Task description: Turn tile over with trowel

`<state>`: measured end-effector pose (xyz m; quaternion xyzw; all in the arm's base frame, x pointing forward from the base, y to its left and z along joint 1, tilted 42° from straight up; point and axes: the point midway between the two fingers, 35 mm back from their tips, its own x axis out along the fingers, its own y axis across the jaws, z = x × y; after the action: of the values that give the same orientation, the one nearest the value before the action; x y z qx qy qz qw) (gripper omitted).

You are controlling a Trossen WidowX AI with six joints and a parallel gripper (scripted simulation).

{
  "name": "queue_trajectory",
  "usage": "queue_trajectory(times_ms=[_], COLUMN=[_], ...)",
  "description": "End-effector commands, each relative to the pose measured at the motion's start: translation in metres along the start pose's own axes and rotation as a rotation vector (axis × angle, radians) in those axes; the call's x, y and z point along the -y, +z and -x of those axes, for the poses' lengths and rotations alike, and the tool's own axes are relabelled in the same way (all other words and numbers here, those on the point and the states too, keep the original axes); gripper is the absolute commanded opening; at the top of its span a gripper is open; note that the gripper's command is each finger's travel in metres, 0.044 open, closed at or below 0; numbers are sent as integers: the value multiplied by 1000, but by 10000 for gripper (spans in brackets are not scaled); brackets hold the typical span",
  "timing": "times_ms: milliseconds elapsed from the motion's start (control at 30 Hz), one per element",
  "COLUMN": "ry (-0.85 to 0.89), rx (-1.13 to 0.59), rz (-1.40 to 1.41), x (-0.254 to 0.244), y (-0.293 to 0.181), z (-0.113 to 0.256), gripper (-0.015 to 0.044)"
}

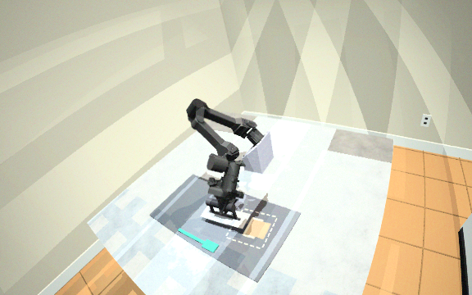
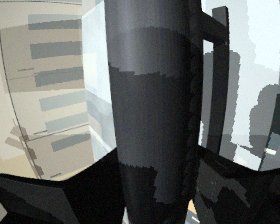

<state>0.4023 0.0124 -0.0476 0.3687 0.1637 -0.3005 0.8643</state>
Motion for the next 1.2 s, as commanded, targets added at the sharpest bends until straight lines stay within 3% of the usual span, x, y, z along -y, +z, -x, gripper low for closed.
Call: queue_trajectory(times_ms=[0, 200, 867, 1167], ry=[12, 11, 13, 12], rx=[3, 2, 4, 4], rz=[-7, -4, -5, -5], x=[0, -1, -40, -40], y=[-6, -1, 82, 85], z=[-3, -3, 31, 33], gripper=[0, 0, 0, 0])
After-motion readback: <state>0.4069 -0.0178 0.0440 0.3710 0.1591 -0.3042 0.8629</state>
